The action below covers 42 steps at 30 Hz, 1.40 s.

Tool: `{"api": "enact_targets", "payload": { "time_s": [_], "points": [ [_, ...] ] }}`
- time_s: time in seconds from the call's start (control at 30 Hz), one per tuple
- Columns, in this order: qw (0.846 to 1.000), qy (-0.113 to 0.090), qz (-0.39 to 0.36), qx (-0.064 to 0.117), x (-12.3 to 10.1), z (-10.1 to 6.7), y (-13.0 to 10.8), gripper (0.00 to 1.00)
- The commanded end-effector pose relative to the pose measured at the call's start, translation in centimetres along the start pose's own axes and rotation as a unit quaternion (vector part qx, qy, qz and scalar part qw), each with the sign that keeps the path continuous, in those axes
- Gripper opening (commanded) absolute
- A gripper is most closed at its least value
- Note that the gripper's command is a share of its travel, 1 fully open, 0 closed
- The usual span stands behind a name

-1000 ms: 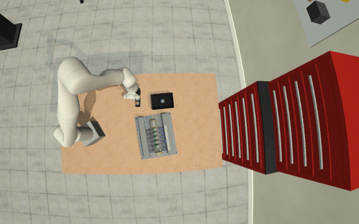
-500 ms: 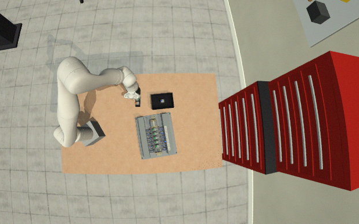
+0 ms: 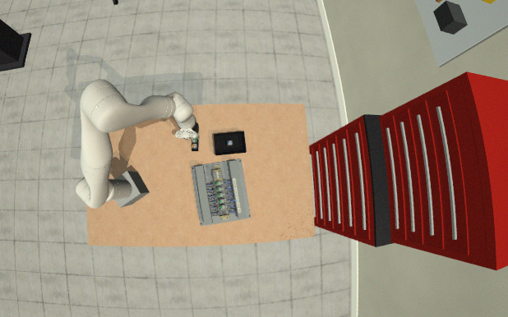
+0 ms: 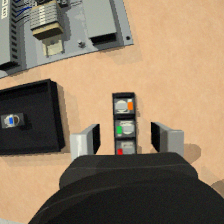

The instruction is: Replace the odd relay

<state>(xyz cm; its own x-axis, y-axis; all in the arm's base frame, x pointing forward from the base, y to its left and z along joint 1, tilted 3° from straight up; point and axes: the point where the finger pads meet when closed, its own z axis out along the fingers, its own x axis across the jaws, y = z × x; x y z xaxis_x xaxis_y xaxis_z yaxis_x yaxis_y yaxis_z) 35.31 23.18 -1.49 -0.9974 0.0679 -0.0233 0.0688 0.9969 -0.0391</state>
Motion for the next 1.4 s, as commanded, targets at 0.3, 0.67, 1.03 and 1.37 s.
{"api": "enact_targets", "payload": {
  "time_s": [0.3,0.67,1.03,1.37],
  "points": [
    [1.0,-0.001,-0.018,-0.001,0.0,-0.18,0.4,1.0],
    [0.995,-0.001,-0.102,-0.001,0.05,-0.23,0.69,1.0],
    [0.987,-0.001,-0.161,0.0,0.07,-0.22,0.75,1.0],
    [0.975,-0.001,-0.221,0.0,0.03,-0.25,0.61,1.0]
  ]
}}
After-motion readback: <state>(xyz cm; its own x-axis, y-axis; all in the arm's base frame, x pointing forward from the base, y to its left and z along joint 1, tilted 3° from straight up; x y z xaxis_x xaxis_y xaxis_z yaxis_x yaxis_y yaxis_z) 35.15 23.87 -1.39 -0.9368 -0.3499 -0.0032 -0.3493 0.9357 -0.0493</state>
